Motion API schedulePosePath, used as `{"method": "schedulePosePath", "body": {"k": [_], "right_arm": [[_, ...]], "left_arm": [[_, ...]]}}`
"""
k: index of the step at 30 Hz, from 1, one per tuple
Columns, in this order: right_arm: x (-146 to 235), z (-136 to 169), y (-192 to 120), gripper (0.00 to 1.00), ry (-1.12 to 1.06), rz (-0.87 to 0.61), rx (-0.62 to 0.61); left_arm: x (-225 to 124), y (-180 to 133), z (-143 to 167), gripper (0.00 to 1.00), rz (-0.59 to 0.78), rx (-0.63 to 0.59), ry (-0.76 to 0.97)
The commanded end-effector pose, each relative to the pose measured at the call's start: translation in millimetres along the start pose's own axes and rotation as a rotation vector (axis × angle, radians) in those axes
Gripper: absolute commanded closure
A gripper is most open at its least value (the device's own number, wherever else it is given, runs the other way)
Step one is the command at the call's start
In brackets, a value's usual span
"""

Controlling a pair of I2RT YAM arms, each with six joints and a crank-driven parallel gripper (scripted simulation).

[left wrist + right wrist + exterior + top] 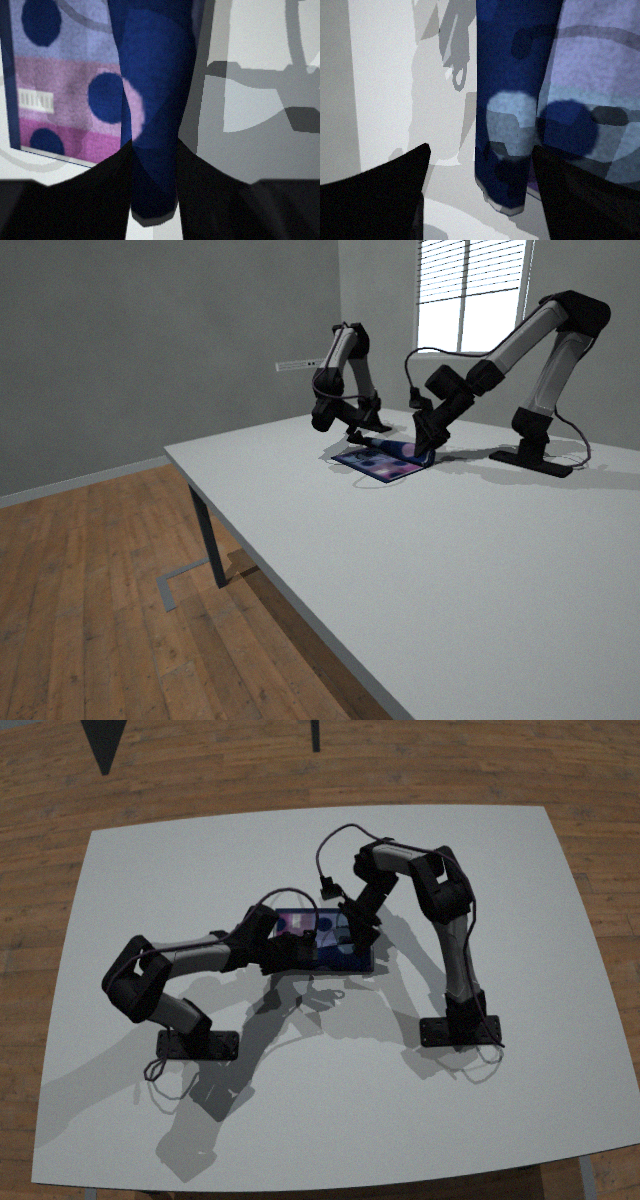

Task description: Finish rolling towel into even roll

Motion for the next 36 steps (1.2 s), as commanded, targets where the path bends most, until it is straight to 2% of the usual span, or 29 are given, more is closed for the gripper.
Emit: {"method": "schedulePosePath", "body": {"k": [1,8,11,16,26,28,36], "right_arm": [[-1.0,0.0,-24.3,0.15,-0.005,-0.003,-0.001],[-1.1,0.0,-56.9,0.15,-0.005,-0.003,-0.001],[-1.1,0.1,-58.7,0.15,-0.005,-0.003,-0.001],[2.6,-0.5,-57.5,0.13,-0.032,0.034,-0.001],[34.2,-2.3,-37.8,0.09,-0.258,0.357,0.005],[34.2,-2.3,-37.8,0.09,-0.258,0.357,0.005],[62.6,0.7,-11.1,0.06,-0.489,0.687,0.010]], "left_arm": [[5.6,-0.8,-3.4,0.70,0.041,-0.002,-0.041],[14.4,-1.1,-4.5,0.70,0.161,0.010,-0.139],[15.9,-1.1,-4.7,0.70,0.182,0.012,-0.156],[24.0,-0.4,-4.8,0.70,0.294,0.023,-0.247],[39.8,3.9,-2.9,0.70,0.535,0.047,-0.443],[39.8,3.9,-2.9,0.70,0.535,0.047,-0.443],[49.3,8.9,0.3,0.70,0.707,0.064,-0.583]]}}
Point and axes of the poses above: on each arm, the point where the finger pads meet when closed, its own y axis out along the fingers, its own x axis across the jaws, z = x × y, the point moved 7 cm from there along -y, back along the fingers, and after that the axes turned 3 degrees about -y, right-handed, at the moved point
